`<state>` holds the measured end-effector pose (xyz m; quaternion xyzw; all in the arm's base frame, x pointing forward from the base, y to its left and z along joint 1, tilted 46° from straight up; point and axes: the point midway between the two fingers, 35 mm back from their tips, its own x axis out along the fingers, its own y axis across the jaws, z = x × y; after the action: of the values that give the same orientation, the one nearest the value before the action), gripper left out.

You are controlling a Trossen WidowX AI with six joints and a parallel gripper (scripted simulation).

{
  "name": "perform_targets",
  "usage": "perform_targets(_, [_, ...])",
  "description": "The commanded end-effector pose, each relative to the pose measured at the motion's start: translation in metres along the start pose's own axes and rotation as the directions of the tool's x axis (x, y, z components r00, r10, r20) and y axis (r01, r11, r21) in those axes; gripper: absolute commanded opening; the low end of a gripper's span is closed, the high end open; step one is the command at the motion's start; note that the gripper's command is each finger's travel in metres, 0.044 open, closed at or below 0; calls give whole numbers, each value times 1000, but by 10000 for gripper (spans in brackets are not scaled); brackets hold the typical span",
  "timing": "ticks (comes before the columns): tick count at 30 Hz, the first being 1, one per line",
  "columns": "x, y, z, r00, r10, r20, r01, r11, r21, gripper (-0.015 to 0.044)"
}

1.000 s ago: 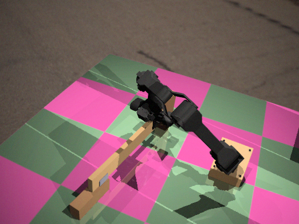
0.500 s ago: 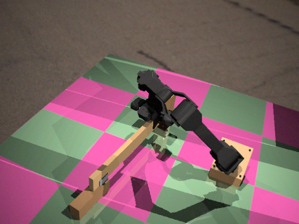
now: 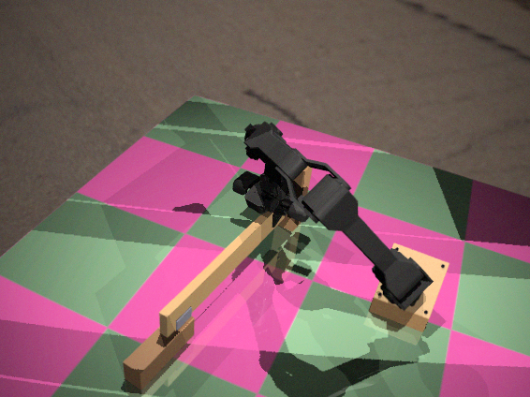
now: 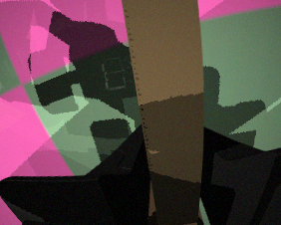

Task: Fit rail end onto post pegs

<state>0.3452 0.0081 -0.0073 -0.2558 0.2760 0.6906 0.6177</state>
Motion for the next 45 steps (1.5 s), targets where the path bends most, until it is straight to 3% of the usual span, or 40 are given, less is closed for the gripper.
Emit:
perform_targets(1, [-3,-1,-3,1000,-9,-1,9,1000,-2,0])
perform_targets(45, [-3,-1,-16,1000,-9,-2,9,1000,-2,0])
